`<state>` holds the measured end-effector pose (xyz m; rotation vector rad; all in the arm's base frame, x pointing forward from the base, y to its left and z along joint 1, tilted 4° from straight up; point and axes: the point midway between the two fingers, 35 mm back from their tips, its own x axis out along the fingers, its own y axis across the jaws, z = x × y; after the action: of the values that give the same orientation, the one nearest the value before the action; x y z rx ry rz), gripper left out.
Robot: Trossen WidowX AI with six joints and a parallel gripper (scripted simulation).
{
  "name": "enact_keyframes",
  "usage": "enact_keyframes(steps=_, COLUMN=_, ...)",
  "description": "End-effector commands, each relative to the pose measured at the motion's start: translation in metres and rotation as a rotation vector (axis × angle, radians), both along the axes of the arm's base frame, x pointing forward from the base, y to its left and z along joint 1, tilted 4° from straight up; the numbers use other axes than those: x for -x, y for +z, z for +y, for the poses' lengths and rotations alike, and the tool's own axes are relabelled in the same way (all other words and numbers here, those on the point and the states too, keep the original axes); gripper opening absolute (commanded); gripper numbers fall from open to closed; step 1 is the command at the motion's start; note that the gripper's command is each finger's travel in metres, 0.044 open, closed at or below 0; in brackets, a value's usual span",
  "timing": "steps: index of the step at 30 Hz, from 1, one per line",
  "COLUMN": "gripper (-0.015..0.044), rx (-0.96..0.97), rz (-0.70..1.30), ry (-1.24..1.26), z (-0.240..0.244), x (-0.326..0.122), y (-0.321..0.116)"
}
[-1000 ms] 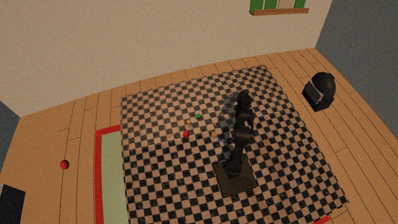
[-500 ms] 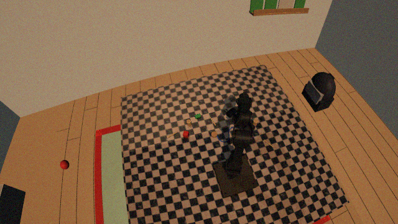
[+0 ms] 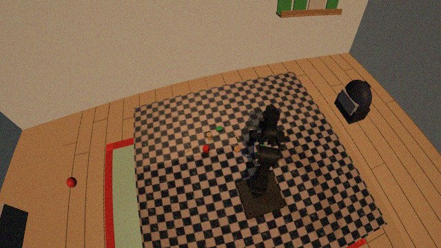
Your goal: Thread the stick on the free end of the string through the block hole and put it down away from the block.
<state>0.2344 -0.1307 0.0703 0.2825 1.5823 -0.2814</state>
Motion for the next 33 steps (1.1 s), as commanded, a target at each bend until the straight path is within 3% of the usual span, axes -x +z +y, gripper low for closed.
enact_keyframes(steps=1, gripper=0.012, rx=-0.002, rz=0.007, ry=0.126, z=0.0, x=0.005, y=0.0)
enact_keyframes(steps=33, gripper=0.012, rx=-0.002, rz=0.007, ry=0.126, z=-0.001, x=0.004, y=-0.041)
